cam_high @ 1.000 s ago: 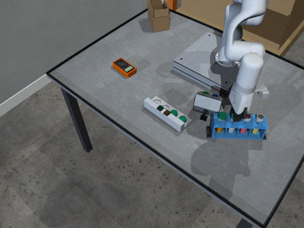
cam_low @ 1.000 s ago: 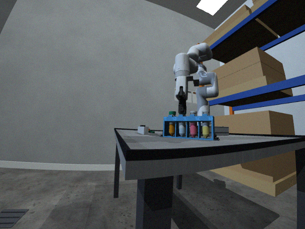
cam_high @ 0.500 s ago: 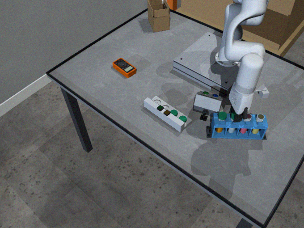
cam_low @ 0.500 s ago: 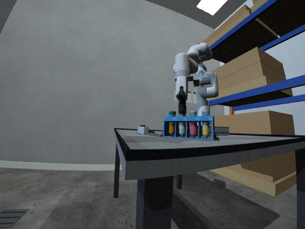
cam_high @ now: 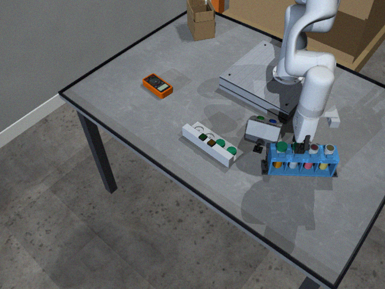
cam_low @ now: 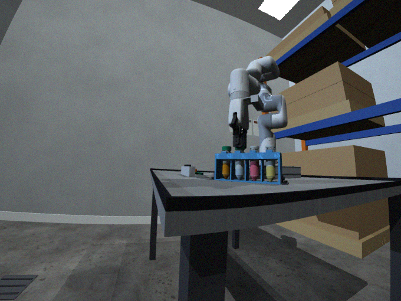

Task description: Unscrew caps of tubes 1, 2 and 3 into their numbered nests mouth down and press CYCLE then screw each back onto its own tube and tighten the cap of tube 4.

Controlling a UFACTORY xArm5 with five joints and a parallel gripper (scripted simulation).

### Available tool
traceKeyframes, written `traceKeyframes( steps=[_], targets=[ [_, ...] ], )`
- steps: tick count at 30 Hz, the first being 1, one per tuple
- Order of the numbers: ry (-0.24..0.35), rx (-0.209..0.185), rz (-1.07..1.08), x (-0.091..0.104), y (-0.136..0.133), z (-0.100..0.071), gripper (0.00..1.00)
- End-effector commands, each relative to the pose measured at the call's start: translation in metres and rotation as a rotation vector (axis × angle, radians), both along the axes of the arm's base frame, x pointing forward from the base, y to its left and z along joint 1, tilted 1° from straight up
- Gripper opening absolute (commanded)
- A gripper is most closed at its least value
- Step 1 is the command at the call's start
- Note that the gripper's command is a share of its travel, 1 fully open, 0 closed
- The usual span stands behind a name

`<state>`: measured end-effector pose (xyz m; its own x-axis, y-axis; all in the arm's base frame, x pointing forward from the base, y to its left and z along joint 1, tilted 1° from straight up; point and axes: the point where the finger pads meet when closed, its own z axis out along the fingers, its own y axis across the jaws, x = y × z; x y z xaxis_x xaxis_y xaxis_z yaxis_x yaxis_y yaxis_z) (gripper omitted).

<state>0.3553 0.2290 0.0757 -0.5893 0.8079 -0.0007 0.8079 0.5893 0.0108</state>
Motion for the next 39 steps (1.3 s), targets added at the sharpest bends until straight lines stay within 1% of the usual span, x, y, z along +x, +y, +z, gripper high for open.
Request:
traceKeyframes(
  steps=[1,6,7,21,33,38,39],
  targets=[
    [0.004,0.013,-0.007,0.001,0.001,0.003,0.46],
    [0.004,0.013,-0.007,0.001,0.001,0.003,0.46],
    [0.004,0.013,-0.007,0.001,0.001,0.003,0.00],
    [0.004,0.013,-0.007,0.001,0.001,0.003,0.00],
    [0.004,0.013,-0.007,0.001,0.000,0.039,0.00],
    [0.004,0.013,-0.007,0.001,0.000,0.039,0.00],
    [0.003,0.012,0.076,0.003,-0.008,0.039,0.00]
  ],
)
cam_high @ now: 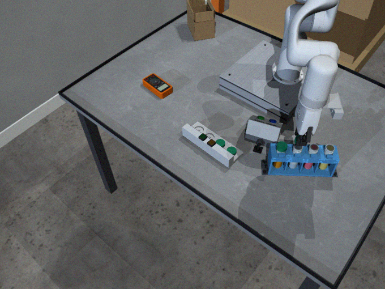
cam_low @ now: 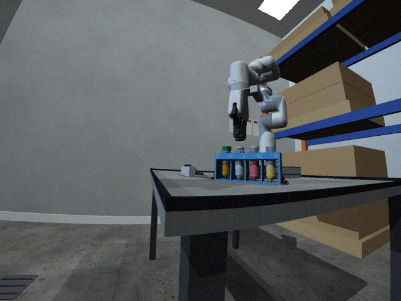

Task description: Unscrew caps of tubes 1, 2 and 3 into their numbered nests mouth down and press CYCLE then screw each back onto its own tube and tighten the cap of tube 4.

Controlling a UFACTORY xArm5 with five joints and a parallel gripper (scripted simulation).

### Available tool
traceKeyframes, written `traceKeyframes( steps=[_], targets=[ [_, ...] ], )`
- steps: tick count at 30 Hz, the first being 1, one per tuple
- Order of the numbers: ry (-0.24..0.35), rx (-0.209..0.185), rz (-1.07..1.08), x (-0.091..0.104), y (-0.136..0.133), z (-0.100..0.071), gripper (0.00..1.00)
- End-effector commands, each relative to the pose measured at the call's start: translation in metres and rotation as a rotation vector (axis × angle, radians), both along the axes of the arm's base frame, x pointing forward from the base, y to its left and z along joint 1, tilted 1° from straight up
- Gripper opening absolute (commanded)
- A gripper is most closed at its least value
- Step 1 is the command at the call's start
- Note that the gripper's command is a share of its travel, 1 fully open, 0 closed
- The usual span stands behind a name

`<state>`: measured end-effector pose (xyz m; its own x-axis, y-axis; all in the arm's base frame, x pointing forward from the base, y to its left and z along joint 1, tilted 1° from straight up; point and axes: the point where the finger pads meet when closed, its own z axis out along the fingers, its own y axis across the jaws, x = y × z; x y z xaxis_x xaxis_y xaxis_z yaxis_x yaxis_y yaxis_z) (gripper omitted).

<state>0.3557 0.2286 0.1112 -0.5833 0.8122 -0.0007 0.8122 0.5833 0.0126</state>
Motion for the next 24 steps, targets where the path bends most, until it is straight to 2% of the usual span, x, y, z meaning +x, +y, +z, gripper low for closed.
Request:
traceKeyframes(
  steps=[1,3,13,15,16,20,24],
  targets=[
    [0.003,0.011,0.167,0.004,-0.016,0.003,0.00],
    [0.001,0.009,0.294,0.008,-0.030,0.003,0.00],
    [-0.003,0.005,0.637,0.015,-0.064,0.002,0.00],
    [-0.003,0.005,0.637,0.015,-0.064,0.002,0.00],
    [-0.004,0.005,0.741,0.017,-0.072,0.002,0.00],
    [-0.006,0.003,0.880,0.022,-0.095,0.002,0.00],
    [-0.006,0.003,0.880,0.027,-0.114,0.001,0.00]
  ],
)
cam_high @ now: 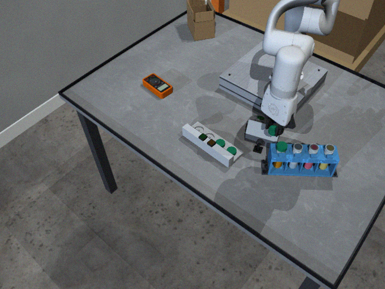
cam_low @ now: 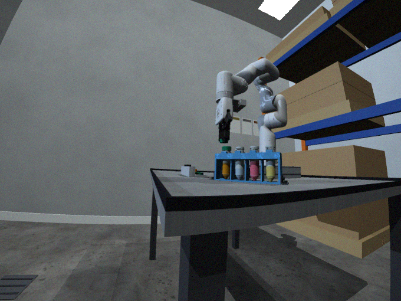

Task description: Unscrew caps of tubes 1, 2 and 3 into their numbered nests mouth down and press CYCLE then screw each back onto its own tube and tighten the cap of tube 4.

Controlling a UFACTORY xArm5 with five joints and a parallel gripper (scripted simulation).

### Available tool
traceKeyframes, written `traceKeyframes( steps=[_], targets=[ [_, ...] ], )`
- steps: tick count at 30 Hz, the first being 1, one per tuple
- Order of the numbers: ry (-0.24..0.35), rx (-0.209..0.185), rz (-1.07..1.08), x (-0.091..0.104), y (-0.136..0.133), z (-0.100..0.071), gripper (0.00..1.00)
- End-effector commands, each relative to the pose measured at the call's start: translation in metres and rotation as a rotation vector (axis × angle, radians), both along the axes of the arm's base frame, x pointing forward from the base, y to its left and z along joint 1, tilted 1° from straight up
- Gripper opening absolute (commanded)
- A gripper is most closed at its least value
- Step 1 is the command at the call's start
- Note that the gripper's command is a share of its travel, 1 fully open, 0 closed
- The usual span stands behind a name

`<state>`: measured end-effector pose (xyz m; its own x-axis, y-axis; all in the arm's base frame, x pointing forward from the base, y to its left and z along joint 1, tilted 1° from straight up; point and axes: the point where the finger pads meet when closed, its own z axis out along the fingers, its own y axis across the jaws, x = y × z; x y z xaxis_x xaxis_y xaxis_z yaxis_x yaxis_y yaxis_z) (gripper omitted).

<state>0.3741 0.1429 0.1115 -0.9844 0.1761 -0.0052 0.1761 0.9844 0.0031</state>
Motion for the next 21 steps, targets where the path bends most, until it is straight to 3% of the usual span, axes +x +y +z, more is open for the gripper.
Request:
traceKeyframes(
  steps=[1,8,21],
  targets=[
    [-0.001,0.015,0.109,0.009,-0.034,0.001,0.00],
    [-0.001,0.015,0.109,0.016,-0.061,0.001,0.00],
    [-0.001,0.014,0.109,0.034,-0.140,-0.001,0.00]
  ],
)
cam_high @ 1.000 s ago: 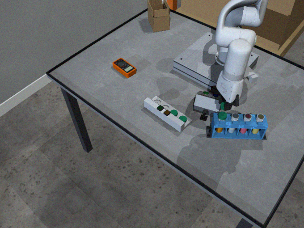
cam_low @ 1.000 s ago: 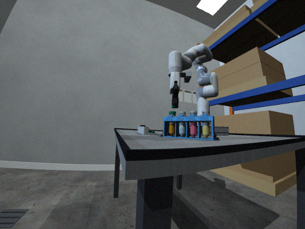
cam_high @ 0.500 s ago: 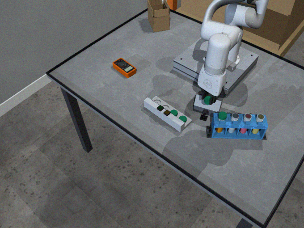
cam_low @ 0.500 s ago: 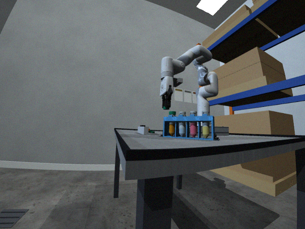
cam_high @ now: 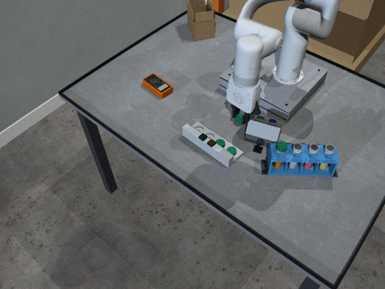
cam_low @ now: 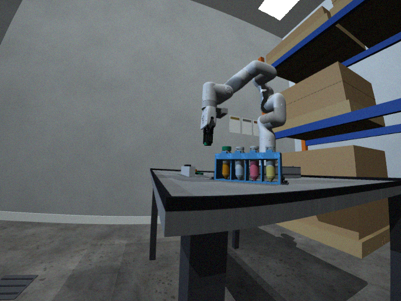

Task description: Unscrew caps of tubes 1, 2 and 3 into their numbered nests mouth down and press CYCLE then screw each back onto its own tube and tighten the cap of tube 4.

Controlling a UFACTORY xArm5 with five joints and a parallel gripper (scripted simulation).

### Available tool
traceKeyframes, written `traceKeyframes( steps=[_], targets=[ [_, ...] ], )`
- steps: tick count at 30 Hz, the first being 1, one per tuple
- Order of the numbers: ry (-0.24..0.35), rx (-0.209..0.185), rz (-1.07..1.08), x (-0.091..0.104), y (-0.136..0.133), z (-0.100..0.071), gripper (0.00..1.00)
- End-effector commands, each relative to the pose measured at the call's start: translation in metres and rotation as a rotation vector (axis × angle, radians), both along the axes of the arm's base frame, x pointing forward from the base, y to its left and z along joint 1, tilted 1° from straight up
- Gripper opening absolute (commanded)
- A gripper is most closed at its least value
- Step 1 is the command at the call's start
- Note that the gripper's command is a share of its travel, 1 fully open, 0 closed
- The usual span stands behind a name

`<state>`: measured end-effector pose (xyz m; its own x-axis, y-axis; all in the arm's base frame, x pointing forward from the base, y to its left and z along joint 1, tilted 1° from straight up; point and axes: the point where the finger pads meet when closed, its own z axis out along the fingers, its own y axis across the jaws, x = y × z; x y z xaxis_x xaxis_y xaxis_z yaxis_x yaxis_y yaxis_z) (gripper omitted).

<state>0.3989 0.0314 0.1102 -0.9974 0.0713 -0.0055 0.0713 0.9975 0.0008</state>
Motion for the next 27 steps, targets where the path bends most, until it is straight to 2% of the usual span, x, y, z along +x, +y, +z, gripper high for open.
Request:
traceKeyframes(
  steps=[1,4,7,15,26,27],
  targets=[
    [0.000,0.016,0.003,0.010,-0.034,0.000,0.00],
    [0.000,0.016,0.003,0.011,-0.039,0.000,0.00],
    [0.000,0.016,0.003,0.017,-0.064,0.000,0.00],
    [0.000,0.016,0.003,0.027,-0.107,-0.001,0.00],
    [0.000,0.016,0.003,0.027,-0.108,-0.001,0.00],
    [0.000,0.016,0.003,0.027,-0.108,-0.006,0.00]
  ],
)
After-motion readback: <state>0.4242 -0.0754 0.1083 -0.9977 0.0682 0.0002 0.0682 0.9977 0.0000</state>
